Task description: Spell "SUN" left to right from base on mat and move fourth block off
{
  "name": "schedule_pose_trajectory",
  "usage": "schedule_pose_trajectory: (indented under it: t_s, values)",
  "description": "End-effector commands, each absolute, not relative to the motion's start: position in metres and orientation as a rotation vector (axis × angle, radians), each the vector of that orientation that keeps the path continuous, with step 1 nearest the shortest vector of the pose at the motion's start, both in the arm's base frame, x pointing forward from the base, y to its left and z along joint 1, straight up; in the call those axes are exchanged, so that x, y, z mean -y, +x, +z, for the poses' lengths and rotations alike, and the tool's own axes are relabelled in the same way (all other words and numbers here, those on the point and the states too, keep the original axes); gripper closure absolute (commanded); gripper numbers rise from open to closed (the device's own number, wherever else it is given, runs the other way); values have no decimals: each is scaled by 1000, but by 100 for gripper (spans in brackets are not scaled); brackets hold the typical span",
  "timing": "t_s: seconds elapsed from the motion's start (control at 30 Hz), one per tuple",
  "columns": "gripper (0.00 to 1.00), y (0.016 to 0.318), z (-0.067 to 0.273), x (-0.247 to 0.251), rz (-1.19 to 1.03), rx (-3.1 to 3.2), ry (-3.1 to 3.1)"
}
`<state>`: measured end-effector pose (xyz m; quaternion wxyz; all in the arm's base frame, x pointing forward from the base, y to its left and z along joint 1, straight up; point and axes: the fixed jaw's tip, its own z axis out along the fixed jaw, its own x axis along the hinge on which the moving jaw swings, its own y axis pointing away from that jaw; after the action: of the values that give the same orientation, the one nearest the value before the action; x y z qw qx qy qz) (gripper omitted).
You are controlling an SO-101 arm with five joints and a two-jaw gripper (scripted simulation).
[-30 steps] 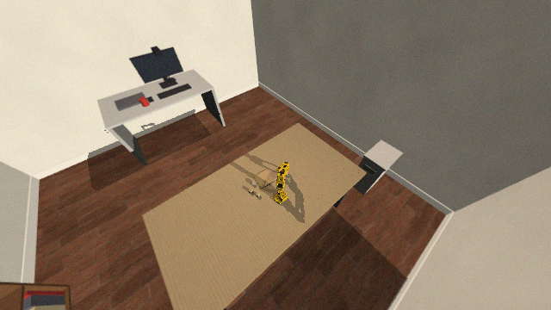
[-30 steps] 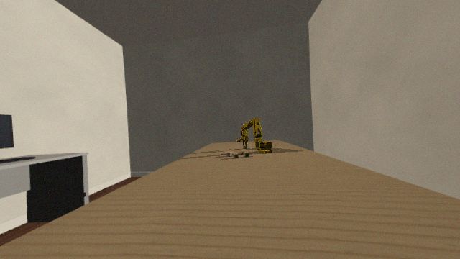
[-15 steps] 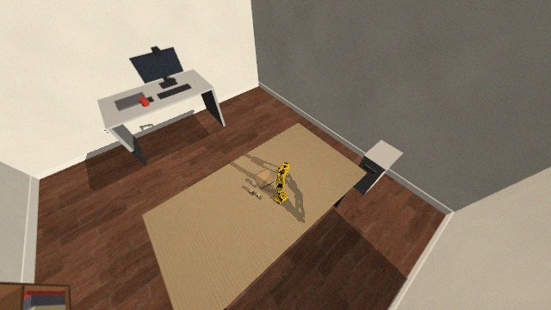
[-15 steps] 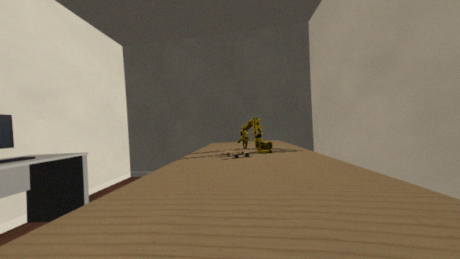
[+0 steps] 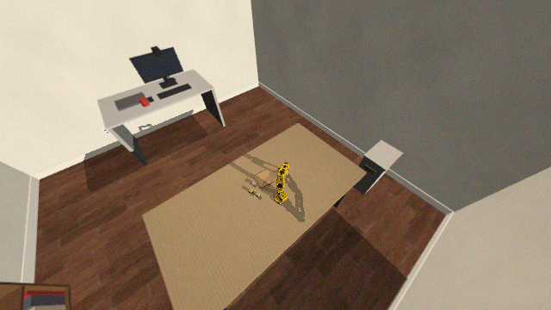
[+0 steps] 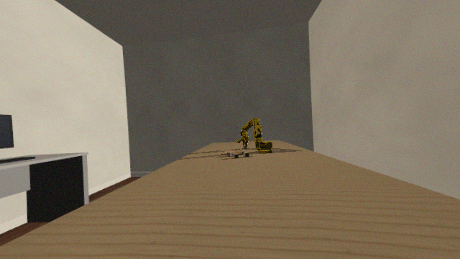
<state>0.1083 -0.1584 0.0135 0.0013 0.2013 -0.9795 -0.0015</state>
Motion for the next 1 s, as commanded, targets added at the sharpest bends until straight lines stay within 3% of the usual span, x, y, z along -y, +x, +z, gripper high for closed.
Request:
schedule_pose_trajectory:
  t_s: [0.0, 0.43, 0.97]
  values:
    - [74, 116, 25, 169, 109, 3103, 638]
    - [83, 118, 25, 174, 109, 3103, 637]
    - [87, 119, 25, 176, 109, 3103, 637]
